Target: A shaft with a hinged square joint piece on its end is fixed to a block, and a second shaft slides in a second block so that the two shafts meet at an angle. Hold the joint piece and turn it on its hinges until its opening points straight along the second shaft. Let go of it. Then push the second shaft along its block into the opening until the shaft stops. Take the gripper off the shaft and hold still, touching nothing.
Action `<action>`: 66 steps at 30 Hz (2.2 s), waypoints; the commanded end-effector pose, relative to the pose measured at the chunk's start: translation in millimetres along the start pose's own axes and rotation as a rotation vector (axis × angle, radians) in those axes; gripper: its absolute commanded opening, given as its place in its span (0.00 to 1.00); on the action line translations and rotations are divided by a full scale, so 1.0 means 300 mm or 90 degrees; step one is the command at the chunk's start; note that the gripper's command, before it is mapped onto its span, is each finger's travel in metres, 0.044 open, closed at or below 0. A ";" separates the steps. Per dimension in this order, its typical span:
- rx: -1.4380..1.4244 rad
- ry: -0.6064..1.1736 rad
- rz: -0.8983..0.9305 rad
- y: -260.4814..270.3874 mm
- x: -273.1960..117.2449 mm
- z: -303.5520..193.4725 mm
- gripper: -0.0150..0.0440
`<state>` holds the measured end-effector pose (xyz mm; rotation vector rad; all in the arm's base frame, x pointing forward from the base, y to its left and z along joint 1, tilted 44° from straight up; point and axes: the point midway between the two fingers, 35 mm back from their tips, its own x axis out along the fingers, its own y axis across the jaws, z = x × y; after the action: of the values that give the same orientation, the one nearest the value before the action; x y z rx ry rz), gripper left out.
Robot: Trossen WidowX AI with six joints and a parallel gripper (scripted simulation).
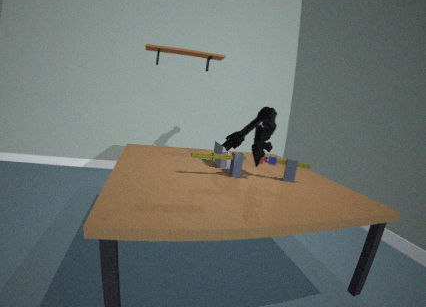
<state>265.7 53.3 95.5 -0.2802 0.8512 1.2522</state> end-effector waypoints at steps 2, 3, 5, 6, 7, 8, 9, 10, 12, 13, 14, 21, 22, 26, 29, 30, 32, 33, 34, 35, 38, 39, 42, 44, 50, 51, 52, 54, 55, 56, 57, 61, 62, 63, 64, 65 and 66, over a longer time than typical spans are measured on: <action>-0.007 -0.083 -0.012 0.001 -0.027 -0.002 1.00; -0.009 -0.103 -0.016 0.000 -0.034 -0.002 1.00; -0.014 -0.140 -0.026 -0.001 -0.049 -0.001 1.00; -0.016 -0.148 -0.027 -0.002 -0.053 -0.002 1.00; -0.017 -0.151 -0.028 -0.002 -0.055 -0.002 1.00; -0.017 -0.151 -0.028 -0.002 -0.055 -0.002 1.00; -0.017 -0.151 -0.028 -0.002 -0.055 -0.002 1.00; -0.017 -0.151 -0.028 -0.002 -0.055 -0.002 1.00; -0.017 -0.151 -0.028 -0.002 -0.055 -0.002 1.00; -0.017 -0.151 -0.028 -0.002 -0.055 -0.002 1.00; -0.017 -0.151 -0.028 -0.002 -0.055 -0.002 1.00; 0.096 -0.129 -0.048 -0.024 -0.152 0.008 1.00; 0.117 -0.126 -0.052 -0.026 -0.170 0.009 1.00; 0.200 -0.116 -0.068 -0.029 -0.243 0.014 1.00; 0.263 -0.109 -0.081 -0.027 -0.297 0.017 1.00; 0.284 -0.107 -0.085 -0.025 -0.316 0.018 1.00; 0.326 -0.104 -0.093 -0.019 -0.351 0.019 1.00; 0.347 -0.103 -0.098 -0.016 -0.369 0.020 1.00; 0.368 -0.101 -0.102 -0.012 -0.387 0.021 1.00; 0.389 -0.100 -0.106 -0.008 -0.405 0.022 1.00; 0.453 -0.097 -0.120 0.008 -0.457 0.024 1.00; 0.475 -0.096 -0.124 0.014 -0.474 0.025 1.00; 0.524 -0.094 -0.134 0.031 -0.512 0.027 1.00; 0.527 -0.094 -0.135 0.032 -0.515 0.027 1.00; 0.594 -0.071 -0.110 0.022 -0.483 -0.022 1.00; 0.613 -0.064 -0.102 0.020 -0.474 -0.036 1.00; 0.632 -0.057 -0.095 0.018 -0.465 -0.050 1.00; 0.670 -0.042 -0.080 0.016 -0.447 -0.077 1.00; 0.689 -0.034 -0.072 0.016 -0.437 -0.091 1.00; 0.707 -0.026 -0.065 0.015 -0.428 -0.105 1.00; 0.726 -0.018 -0.058 0.016 -0.419 -0.118 1.00; 0.752 -0.006 -0.047 0.016 -0.406 -0.138 1.00; 0.752 -0.006 -0.047 0.016 -0.406 -0.138 1.00; 0.755 -0.006 -0.047 0.016 -0.406 -0.138 1.00; 0.765 -0.007 -0.046 0.016 -0.405 -0.138 1.00; 0.782 -0.009 -0.045 0.016 -0.404 -0.138 1.00; 0.801 -0.011 -0.043 0.016 -0.403 -0.139 1.00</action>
<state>238.1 -57.4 155.0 0.6605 1.4043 0.4974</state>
